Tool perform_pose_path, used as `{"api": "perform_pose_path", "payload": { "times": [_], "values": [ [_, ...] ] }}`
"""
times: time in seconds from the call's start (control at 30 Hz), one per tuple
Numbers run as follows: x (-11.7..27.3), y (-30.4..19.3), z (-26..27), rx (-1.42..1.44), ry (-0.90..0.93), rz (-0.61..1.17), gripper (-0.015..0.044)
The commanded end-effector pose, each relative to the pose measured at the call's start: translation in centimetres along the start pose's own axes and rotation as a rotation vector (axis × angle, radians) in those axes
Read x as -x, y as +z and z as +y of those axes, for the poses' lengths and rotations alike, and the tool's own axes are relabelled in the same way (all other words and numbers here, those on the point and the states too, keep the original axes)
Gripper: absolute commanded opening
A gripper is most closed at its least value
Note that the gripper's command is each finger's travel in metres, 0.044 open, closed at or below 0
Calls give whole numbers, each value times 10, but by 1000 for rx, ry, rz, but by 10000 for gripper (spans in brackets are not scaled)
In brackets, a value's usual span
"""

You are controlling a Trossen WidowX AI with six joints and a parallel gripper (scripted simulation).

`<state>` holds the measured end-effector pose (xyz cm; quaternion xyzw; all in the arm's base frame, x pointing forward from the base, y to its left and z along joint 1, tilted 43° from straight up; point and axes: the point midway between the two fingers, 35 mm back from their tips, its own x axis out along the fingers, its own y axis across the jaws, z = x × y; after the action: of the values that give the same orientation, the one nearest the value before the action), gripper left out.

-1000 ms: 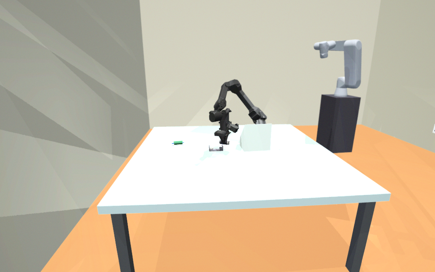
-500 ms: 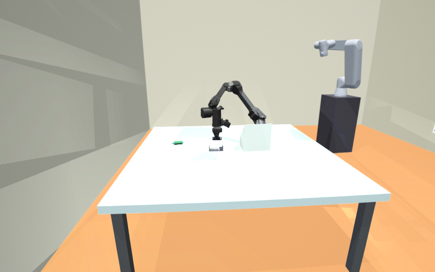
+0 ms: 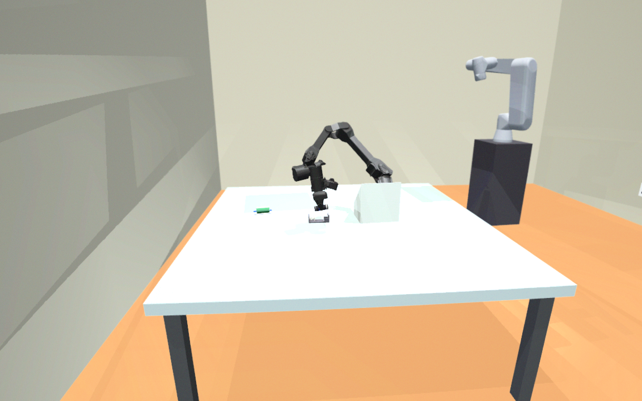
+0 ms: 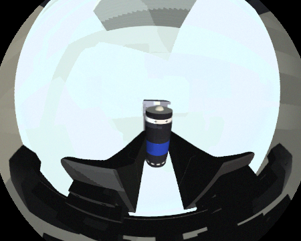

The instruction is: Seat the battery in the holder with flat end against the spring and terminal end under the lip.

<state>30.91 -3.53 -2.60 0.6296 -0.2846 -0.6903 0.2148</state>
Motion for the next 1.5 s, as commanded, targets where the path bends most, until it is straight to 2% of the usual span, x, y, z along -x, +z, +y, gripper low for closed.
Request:
{"api": "perform_pose_path", "payload": {
  "times": [0.0, 0.17, 1.47],
  "values": [
    [-7, -2, 0, -14, -4, -52, 83],
    [-18, -1, 0, -19, -1, -125, 83],
    [-32, -11, 0, -25, -2, -343, 83]
  ]
}}
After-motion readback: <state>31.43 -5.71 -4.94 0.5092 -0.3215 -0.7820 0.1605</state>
